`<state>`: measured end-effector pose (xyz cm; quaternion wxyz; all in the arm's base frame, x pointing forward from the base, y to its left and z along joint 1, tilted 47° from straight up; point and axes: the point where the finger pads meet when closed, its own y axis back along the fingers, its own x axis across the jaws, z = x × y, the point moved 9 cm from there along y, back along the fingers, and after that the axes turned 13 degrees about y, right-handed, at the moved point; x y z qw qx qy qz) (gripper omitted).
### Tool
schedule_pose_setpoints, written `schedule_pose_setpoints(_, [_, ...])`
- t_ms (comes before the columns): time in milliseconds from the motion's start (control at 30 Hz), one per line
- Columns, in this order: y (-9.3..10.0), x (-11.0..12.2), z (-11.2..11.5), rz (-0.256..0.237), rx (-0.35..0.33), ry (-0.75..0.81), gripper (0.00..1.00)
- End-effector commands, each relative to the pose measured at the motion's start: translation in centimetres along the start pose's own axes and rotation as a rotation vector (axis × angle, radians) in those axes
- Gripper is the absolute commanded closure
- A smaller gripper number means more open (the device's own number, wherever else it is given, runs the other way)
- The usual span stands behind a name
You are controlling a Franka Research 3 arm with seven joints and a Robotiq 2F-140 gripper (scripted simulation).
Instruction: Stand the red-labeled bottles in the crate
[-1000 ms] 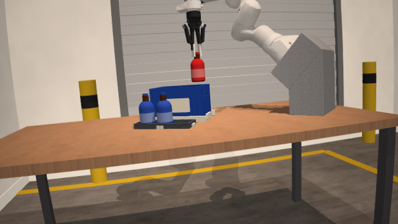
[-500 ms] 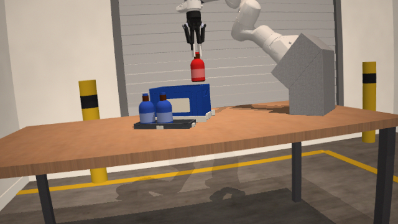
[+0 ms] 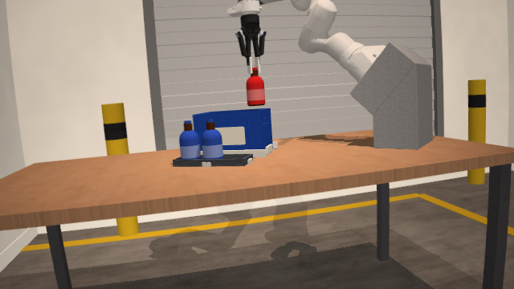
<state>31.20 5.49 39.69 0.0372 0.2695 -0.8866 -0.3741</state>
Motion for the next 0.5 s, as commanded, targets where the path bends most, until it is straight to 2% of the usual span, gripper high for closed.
schedule_pose_setpoints(0, [0.16,-0.16,-0.24,-0.010,0.004,0.005,1.00])
schedule_pose_setpoints(467, [-0.05,-0.12,-0.45,-0.010,0.004,0.005,1.00])
